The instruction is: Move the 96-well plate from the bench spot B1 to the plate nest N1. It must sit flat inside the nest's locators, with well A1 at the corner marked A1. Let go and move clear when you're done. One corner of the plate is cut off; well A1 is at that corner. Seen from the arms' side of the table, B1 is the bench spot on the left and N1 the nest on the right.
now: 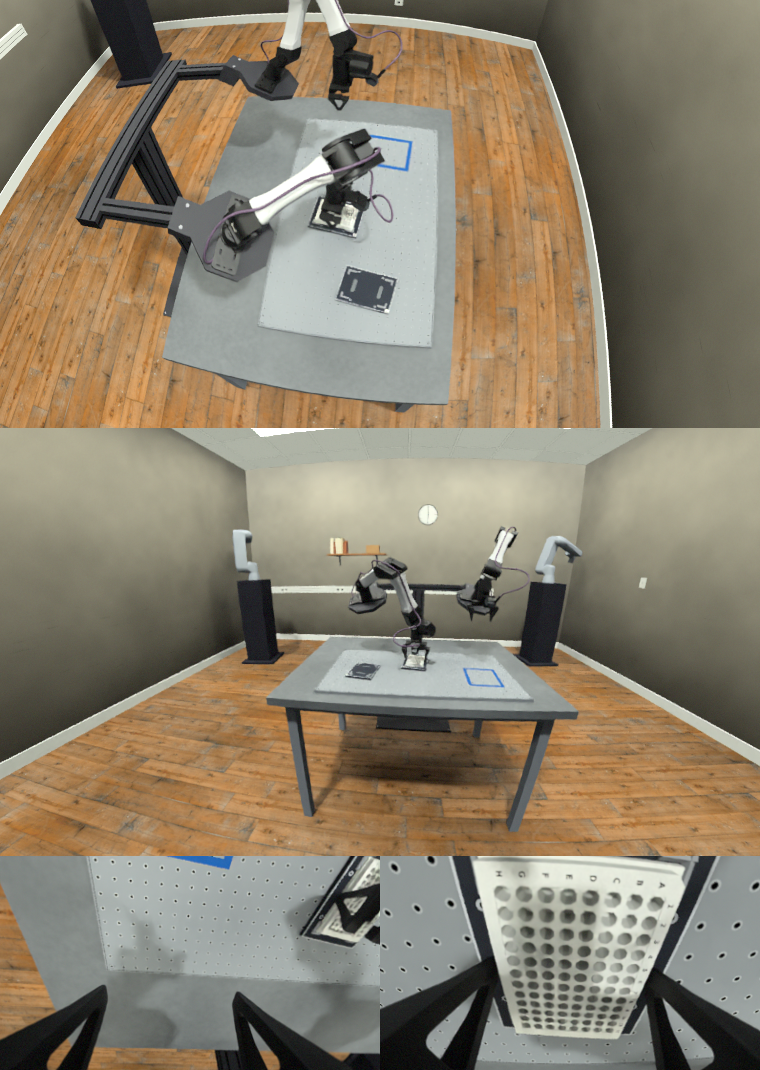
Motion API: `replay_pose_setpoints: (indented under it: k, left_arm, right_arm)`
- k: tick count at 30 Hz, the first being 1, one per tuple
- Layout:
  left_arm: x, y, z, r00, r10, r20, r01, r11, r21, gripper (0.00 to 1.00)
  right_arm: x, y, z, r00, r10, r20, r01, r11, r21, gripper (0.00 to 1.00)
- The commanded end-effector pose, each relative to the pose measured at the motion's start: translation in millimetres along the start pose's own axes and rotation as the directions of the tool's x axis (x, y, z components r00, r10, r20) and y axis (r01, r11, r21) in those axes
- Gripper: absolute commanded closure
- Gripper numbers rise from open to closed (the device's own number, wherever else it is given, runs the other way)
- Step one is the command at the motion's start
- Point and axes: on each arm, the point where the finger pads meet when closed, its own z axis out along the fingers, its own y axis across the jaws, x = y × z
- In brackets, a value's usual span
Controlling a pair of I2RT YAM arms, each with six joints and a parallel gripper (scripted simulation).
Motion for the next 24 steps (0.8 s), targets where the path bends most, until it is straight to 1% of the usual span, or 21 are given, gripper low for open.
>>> replay_pose_setpoints:
  k: [1,11,12,24]
  left_arm:
    - [-1.2,0.6,-1.2,1.0,0.002,0.002,-0.002,1.0,0.001,0.0]
    - [-1.2,0.6,-1.2,1.0,0.002,0.002,-0.002,1.0,0.001,0.0]
    - [-1.2,0.6,-1.2,1.0,0.002,0.002,-0.002,1.0,0.001,0.0]
    - [-1.2,0.6,-1.2,1.0,0.002,0.002,-0.002,1.0,0.001,0.0]
  right_arm:
    - [4.4,-7.0,10.6,1.0,-0.005,-0.021,0.005,1.0,0.016,0.0]
    - [6.4,-8.9,11.0,1.0,-0.006,-0.022,0.006,1.0,0.018,0.0]
    - [6.4,-8.9,11.0,1.0,-0.006,-0.022,0.006,1.0,0.018,1.0]
    - [6.1,-8.7,11.0,1.0,-0.005,-0.021,0.006,1.0,0.017,1.0]
